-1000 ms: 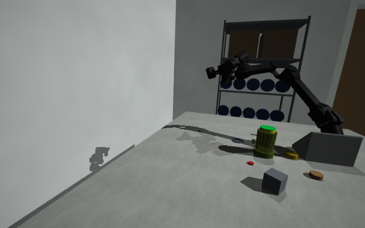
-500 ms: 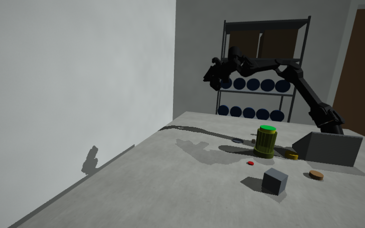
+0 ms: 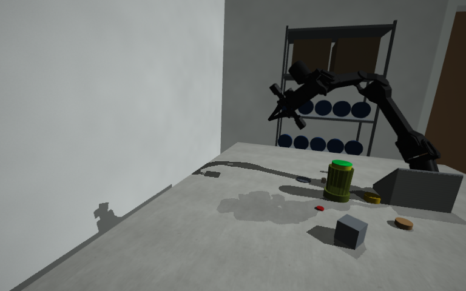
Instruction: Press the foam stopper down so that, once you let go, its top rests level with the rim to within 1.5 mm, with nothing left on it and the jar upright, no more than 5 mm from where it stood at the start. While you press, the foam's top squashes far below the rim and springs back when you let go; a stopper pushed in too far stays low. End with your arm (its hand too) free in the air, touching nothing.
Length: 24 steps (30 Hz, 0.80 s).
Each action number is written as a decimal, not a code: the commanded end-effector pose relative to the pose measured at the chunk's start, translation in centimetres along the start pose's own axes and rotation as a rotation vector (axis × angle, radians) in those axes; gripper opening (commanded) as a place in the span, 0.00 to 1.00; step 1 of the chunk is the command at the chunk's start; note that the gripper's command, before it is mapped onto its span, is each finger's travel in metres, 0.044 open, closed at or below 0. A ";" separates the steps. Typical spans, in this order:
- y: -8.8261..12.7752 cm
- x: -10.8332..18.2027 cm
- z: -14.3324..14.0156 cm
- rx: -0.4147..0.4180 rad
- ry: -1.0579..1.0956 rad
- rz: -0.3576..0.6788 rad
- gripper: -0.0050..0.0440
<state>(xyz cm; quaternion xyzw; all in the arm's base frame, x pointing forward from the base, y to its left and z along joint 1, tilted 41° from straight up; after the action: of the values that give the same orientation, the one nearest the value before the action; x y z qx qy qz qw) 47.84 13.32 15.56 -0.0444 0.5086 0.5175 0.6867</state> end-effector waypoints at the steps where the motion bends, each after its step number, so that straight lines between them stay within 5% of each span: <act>1: 1.4 1.8 -1.9 0.067 0.218 0.095 0.10; 3: 1.4 1.8 -1.9 0.067 0.218 0.095 0.10; 13: 6.0 5.9 -9.5 0.298 0.898 0.425 0.10; 24: 11.6 5.3 -16.0 0.523 1.450 0.755 0.10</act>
<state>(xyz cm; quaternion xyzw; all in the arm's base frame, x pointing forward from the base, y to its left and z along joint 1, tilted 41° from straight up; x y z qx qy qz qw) 30.50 13.26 8.70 -0.0390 0.8955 0.4415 0.0392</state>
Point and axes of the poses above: the point midway between the two fingers, 35 mm back from their tips, its own y axis back along the fingers, its own z axis across the jaws, x = y × z, the point moved 5 cm from there along y, back along the fingers, and after that the axes turned 3 degrees about y, right-handed, at the moved point
